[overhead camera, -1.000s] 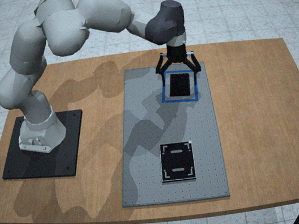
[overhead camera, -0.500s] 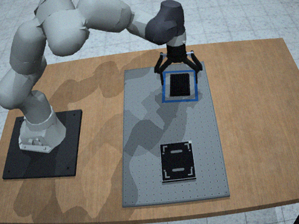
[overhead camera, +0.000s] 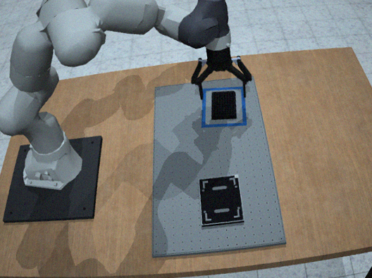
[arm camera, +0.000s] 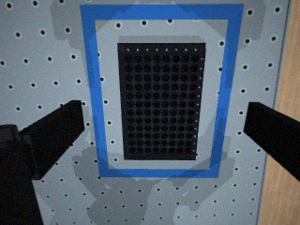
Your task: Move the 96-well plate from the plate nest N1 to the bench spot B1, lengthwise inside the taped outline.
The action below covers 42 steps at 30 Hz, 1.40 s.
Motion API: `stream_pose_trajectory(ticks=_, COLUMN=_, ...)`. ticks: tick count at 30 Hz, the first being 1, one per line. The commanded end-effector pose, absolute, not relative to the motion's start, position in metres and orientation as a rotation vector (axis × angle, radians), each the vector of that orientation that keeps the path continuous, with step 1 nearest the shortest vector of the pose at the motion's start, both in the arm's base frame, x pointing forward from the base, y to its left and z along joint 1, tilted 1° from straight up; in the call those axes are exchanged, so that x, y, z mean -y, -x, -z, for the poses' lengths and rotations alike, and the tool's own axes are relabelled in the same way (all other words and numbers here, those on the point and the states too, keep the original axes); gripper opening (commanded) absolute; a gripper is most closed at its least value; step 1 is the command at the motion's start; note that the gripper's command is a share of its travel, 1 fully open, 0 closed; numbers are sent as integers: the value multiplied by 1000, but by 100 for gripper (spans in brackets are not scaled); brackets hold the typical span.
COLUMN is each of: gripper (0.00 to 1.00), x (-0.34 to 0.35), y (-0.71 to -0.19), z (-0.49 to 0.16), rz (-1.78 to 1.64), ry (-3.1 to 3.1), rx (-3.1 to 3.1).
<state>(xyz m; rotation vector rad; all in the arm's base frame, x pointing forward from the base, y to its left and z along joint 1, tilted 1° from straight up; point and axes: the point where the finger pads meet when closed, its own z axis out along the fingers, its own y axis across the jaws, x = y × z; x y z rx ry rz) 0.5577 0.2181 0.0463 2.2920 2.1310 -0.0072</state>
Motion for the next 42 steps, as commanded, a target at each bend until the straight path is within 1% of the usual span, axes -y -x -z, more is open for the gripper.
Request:
stream_pose_trajectory(ticks=1, gripper=100, x=-216, y=-556, z=-57, rz=19, ry=-2285, rx=-2141)
stream_pose_trajectory(ticks=16, gripper=100, x=-217, y=-556, z=-91, rz=19, ry=-2285, rx=-2141)
stream_pose_trajectory(ticks=42, gripper=100, x=-217, y=-556, z=-91, rz=19, ry=-2285, rx=-2141)
